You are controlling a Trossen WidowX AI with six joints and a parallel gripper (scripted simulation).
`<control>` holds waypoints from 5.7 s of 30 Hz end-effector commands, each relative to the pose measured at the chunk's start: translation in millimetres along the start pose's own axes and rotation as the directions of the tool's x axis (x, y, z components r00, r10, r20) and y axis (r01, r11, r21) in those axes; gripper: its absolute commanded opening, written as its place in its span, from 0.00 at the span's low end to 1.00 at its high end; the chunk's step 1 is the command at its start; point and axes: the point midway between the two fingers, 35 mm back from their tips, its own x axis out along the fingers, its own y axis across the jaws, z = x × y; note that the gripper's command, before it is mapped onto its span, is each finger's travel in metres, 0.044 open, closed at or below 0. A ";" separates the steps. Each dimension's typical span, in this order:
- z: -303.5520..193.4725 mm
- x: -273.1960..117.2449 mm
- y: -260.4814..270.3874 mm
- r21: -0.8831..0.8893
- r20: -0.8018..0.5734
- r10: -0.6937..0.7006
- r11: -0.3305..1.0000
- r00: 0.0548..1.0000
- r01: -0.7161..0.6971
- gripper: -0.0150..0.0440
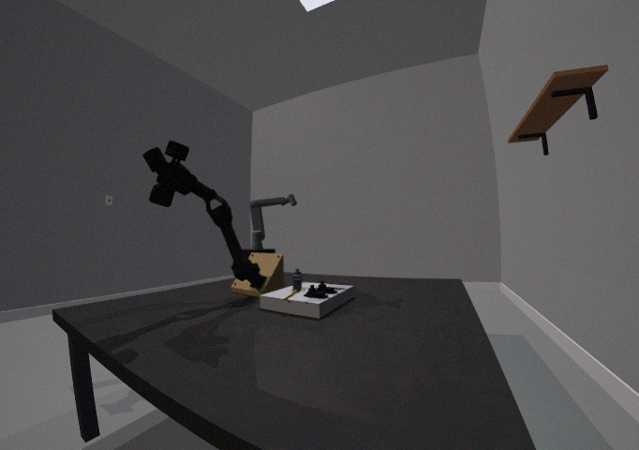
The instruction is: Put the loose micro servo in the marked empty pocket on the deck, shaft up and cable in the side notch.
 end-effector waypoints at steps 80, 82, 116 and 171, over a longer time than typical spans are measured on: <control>299.4 113.0 119.0 0.518 0.837 0.223 -0.618 0.500 -0.592 1.00; 311.4 110.5 119.6 0.492 0.853 0.238 -0.663 0.465 -0.564 1.00; 484.3 -4.7 127.5 0.684 0.725 0.680 -0.697 -0.104 0.214 1.00; 529.8 -83.1 183.3 0.762 0.280 0.959 -0.248 0.040 0.598 0.96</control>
